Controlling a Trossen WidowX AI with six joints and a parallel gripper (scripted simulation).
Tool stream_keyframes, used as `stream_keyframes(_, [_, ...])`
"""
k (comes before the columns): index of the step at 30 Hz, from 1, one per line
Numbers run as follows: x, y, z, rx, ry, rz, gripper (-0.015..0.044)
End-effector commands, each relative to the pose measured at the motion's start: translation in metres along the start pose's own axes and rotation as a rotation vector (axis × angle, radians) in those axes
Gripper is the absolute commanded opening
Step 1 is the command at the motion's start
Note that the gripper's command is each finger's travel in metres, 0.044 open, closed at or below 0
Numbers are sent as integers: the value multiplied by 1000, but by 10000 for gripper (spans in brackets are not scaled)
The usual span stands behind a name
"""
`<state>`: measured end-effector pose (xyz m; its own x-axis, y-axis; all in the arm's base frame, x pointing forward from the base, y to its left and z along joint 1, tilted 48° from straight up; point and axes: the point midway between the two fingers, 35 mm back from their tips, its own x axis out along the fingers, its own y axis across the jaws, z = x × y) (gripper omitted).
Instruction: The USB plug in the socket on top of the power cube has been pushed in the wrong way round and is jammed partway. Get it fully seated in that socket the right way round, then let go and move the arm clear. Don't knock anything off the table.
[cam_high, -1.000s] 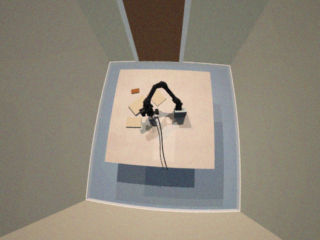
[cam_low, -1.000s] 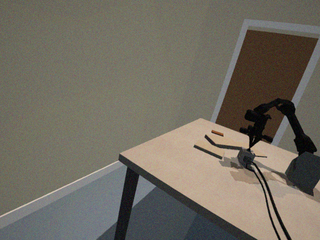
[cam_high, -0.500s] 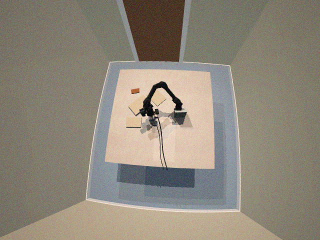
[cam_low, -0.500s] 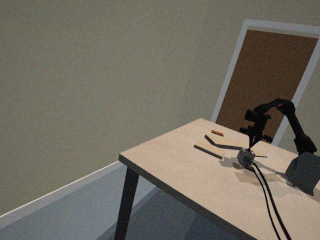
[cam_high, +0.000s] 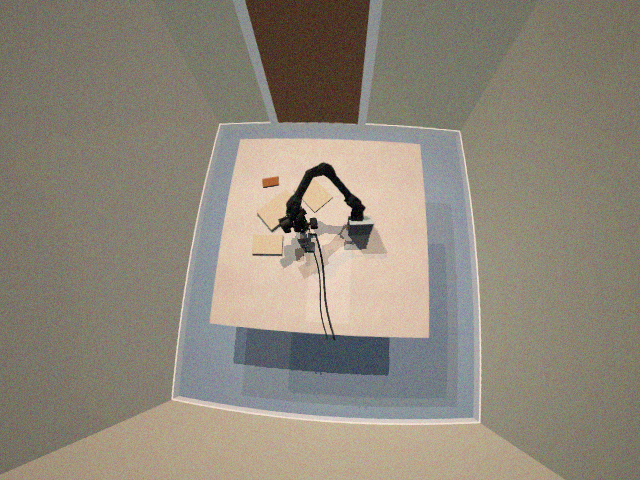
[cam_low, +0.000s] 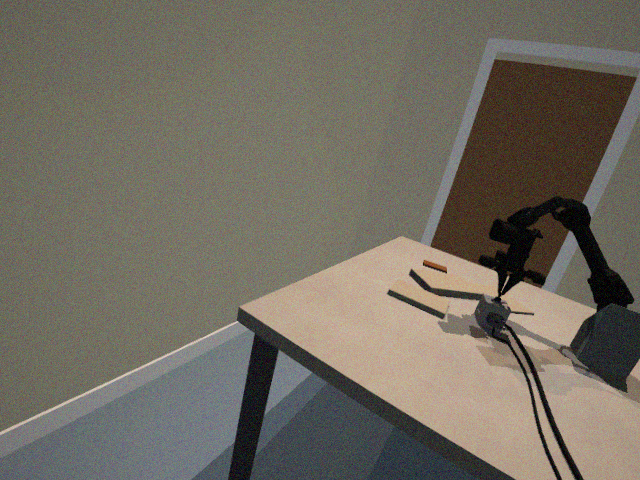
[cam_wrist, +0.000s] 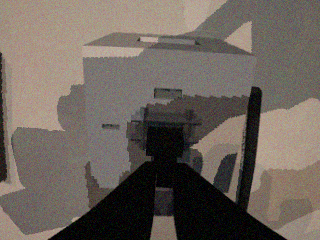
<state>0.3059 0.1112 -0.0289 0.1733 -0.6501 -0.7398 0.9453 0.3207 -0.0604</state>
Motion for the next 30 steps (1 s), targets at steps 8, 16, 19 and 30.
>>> stream_keyframes(8, [0,0,0,0,0,0,95])
stream_keyframes(16, [0,0,0,0,0,0,95])
stream_keyframes(19, [0,0,0,0,0,0,95])
stream_keyframes(30, [-11,0,-1,0,1,0,95])
